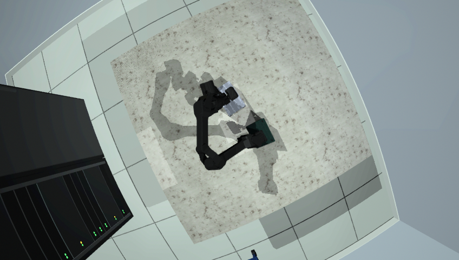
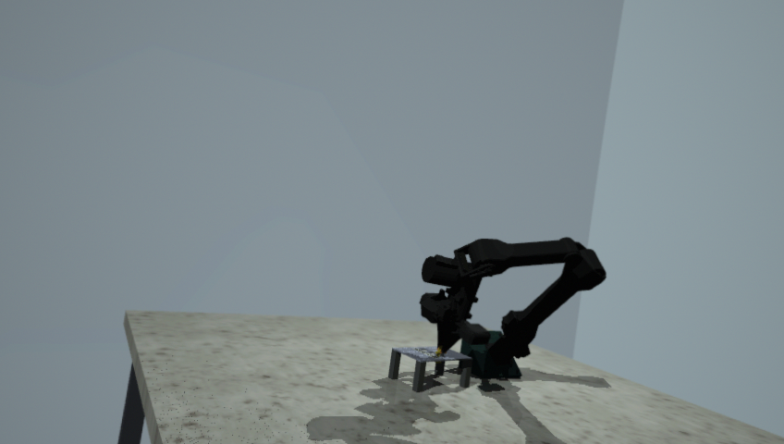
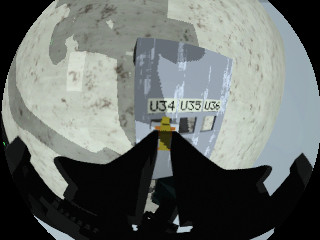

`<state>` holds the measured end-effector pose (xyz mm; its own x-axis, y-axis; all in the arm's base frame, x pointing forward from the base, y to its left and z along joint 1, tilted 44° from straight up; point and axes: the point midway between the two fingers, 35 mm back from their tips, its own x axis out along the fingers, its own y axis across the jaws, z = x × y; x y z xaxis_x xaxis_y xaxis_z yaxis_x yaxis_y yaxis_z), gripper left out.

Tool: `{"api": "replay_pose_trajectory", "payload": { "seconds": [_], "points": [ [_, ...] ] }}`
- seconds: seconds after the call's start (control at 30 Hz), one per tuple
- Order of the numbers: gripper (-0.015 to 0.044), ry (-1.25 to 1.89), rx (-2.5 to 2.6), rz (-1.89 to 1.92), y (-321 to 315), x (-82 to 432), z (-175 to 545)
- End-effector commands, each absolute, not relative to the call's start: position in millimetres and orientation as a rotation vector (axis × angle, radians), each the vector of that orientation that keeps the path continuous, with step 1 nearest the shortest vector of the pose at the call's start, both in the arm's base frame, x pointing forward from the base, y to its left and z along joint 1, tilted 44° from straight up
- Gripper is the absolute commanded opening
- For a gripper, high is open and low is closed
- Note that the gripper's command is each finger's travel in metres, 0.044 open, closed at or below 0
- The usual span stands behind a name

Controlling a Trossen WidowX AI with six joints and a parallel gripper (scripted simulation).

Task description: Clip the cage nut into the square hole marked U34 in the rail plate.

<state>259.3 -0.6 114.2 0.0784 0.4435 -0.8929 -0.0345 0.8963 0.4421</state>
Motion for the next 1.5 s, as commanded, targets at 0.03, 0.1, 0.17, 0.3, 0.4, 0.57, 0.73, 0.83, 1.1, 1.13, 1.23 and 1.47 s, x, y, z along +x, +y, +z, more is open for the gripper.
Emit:
{"api": "replay_pose_trajectory", "payload": {
  "seconds": [0.03,0.1,0.17,0.3,0.4,0.57,0.73,0.83,1.1,1.13,1.23,1.47],
  "points": [
    [0.0027,1.457,0.335,0.355,-0.4,259.5,114.1],
    [0.0027,1.457,0.334,0.354,-0.4,259.5,114.1],
    [0.0027,1.458,0.331,0.351,-0.2,259.5,114.2],
    [0.0027,1.459,0.323,0.342,0.4,259.5,114.4],
    [0.0027,1.459,0.322,0.341,0.5,259.5,114.4],
    [0.0027,1.460,0.313,0.331,1.0,259.5,114.7],
    [0.0027,1.461,0.308,0.325,1.4,259.5,114.9],
    [0.0027,1.461,0.305,0.321,1.6,259.5,115.0],
    [0.0027,1.463,0.295,0.311,2.3,259.5,115.2],
    [0.0027,1.463,0.294,0.309,2.4,259.5,115.2],
    [0.0027,1.464,0.288,0.302,2.8,259.5,115.2],
    [0.0027,1.465,0.282,0.296,3.4,259.5,115.4]
  ]
}}
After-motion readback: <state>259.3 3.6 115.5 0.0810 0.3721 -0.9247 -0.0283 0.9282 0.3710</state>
